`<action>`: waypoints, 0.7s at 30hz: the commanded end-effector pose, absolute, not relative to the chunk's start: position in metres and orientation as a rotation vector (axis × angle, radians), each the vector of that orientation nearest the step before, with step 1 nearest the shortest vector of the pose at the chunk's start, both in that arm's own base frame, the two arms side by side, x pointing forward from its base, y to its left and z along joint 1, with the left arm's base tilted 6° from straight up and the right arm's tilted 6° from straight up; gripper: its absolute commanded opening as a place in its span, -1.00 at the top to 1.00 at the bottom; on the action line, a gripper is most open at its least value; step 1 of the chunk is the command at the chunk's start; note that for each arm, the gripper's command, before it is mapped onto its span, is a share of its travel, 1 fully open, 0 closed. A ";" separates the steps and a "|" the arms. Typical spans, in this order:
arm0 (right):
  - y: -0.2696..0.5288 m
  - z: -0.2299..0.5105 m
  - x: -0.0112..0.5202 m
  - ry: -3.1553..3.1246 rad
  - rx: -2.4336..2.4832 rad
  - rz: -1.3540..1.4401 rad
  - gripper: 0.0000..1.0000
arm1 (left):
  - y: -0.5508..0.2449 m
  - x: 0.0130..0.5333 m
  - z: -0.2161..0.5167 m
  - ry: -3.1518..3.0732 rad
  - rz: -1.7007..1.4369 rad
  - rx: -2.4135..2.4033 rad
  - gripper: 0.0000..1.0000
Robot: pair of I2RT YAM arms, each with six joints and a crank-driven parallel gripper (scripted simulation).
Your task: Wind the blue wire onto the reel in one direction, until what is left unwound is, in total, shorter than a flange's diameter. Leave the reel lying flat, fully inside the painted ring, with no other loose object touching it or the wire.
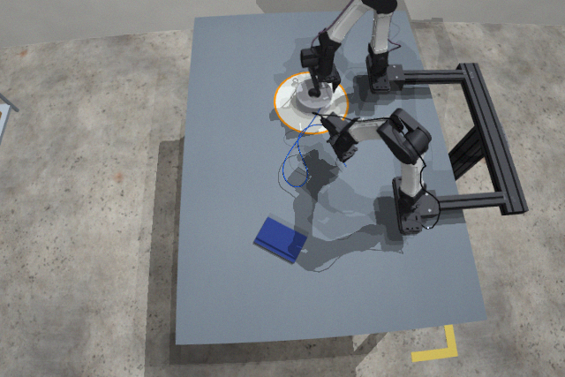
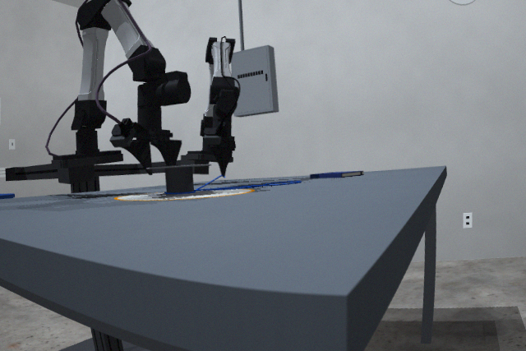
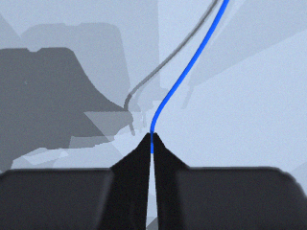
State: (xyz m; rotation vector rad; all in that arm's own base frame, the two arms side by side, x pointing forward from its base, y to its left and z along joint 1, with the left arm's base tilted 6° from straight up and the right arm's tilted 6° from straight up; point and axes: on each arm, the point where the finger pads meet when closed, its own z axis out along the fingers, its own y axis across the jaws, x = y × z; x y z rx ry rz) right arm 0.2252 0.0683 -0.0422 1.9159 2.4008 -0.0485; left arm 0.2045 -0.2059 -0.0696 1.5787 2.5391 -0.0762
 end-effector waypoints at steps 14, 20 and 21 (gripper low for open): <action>0.068 -0.037 0.235 2.384 1.897 -0.023 0.01 | -0.216 0.214 -0.062 2.512 -0.074 1.574 1.00; 0.065 -0.043 0.237 2.430 1.838 -0.027 0.01 | -0.216 0.214 -0.062 2.510 -0.073 1.577 1.00; 0.063 -0.043 0.237 2.454 1.806 -0.029 0.01 | -0.216 0.214 -0.062 2.510 -0.073 1.577 1.00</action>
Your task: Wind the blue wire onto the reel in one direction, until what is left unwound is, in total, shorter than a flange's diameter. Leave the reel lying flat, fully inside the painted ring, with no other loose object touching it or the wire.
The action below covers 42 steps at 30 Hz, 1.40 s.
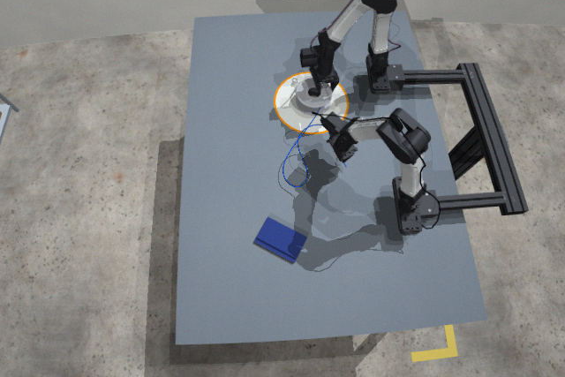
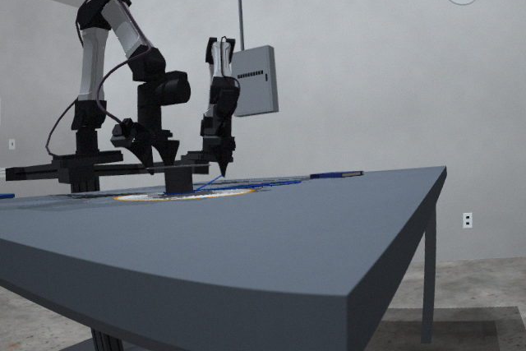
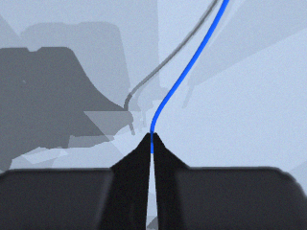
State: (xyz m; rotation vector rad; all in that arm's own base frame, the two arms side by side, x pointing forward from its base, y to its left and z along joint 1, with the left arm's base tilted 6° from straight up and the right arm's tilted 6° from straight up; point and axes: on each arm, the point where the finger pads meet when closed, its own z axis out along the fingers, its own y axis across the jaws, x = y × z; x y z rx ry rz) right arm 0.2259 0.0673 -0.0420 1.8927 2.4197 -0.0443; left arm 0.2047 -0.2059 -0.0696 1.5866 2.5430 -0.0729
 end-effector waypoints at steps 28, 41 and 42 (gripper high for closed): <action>0.049 -0.035 0.343 3.031 -0.371 -0.142 0.01 | -0.214 0.210 -0.062 2.691 0.018 1.350 1.00; 0.084 -0.038 0.342 2.629 -1.592 -0.158 0.01 | -0.222 0.217 -0.059 2.534 -0.181 1.256 1.00; 0.084 -0.038 0.341 2.585 -1.668 -0.158 0.01 | -0.223 0.218 -0.059 2.540 -0.180 1.256 1.00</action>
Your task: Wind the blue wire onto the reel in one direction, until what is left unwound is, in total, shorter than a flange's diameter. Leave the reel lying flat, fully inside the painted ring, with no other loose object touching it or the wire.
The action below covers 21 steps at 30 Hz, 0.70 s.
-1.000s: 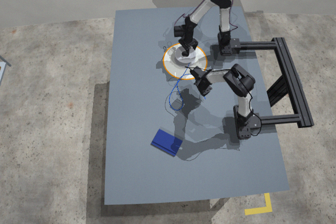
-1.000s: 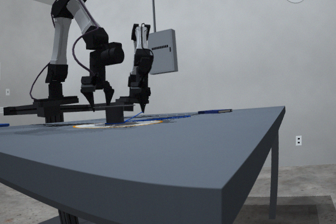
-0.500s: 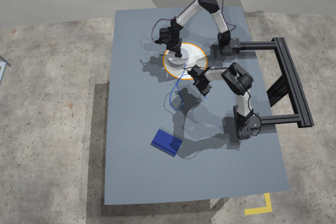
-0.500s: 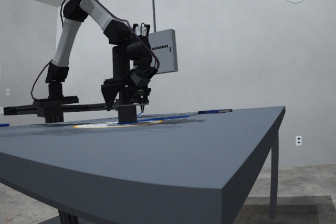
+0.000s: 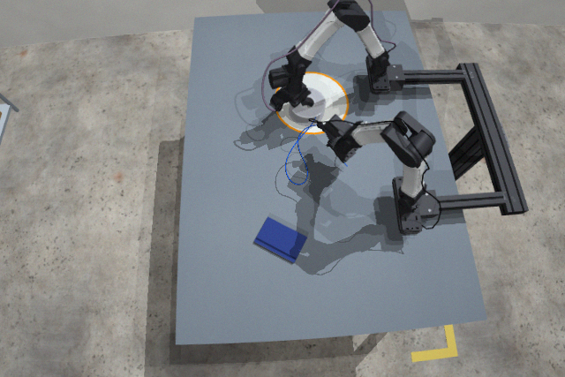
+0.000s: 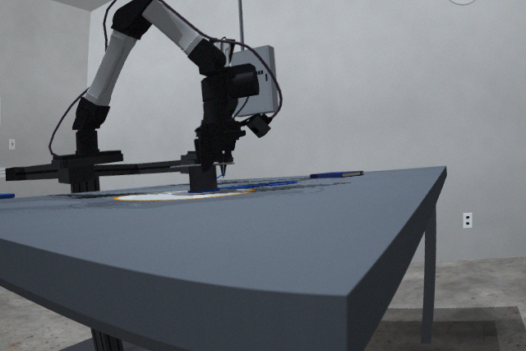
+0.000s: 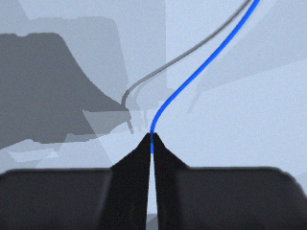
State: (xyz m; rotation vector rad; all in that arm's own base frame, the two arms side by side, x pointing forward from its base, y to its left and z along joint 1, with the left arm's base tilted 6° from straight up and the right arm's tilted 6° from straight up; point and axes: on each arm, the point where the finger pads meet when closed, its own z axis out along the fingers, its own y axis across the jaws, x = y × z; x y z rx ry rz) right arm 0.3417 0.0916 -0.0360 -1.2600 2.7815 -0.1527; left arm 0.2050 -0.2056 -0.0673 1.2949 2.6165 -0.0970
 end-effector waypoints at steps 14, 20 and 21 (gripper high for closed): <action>0.077 -0.038 0.331 2.060 -2.382 -0.150 -0.11 | -0.217 0.211 -0.063 2.537 -0.102 1.477 1.00; 0.077 -0.038 0.331 2.060 -2.382 -0.150 -0.42 | -0.215 0.211 -0.062 2.549 -0.077 1.496 1.00; 0.077 -0.038 0.331 2.060 -2.382 -0.150 -0.48 | -0.215 0.211 -0.062 2.548 -0.078 1.497 1.00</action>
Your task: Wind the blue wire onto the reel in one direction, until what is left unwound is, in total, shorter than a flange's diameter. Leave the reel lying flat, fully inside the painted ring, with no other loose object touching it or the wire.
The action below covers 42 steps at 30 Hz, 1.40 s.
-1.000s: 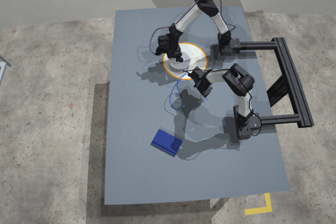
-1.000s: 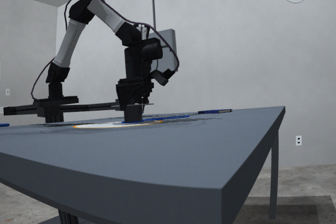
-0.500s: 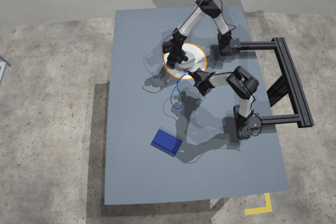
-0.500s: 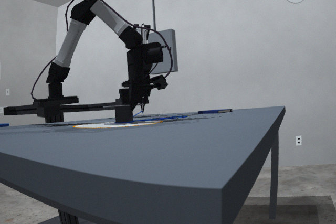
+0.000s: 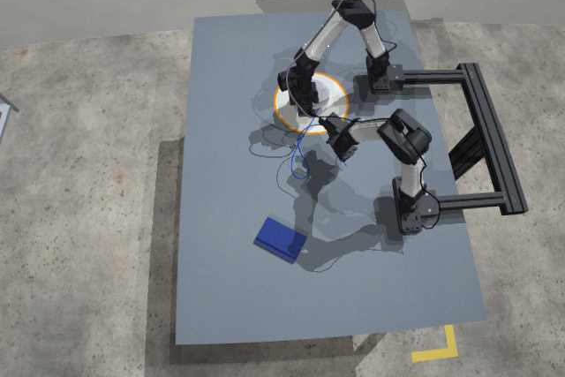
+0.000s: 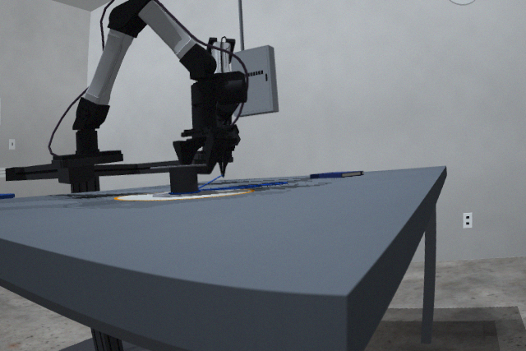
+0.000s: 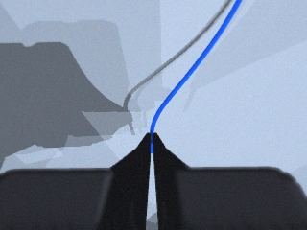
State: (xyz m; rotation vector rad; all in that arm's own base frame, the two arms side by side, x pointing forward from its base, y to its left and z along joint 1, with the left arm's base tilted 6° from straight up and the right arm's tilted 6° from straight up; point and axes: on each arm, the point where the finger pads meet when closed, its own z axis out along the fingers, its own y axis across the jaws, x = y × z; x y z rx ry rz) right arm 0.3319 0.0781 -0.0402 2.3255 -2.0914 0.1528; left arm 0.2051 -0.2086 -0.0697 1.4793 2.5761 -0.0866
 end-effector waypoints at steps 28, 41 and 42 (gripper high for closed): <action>0.079 0.009 0.323 -2.336 2.096 0.151 -0.54 | -0.217 0.214 -0.062 2.516 -0.082 1.548 1.00; 0.054 0.004 0.284 -3.036 0.879 0.124 -0.54 | -0.218 0.212 -0.062 2.517 -0.082 1.547 1.00; 0.053 0.005 0.281 -3.061 0.781 0.120 -0.54 | -0.218 0.212 -0.062 2.517 -0.082 1.547 1.00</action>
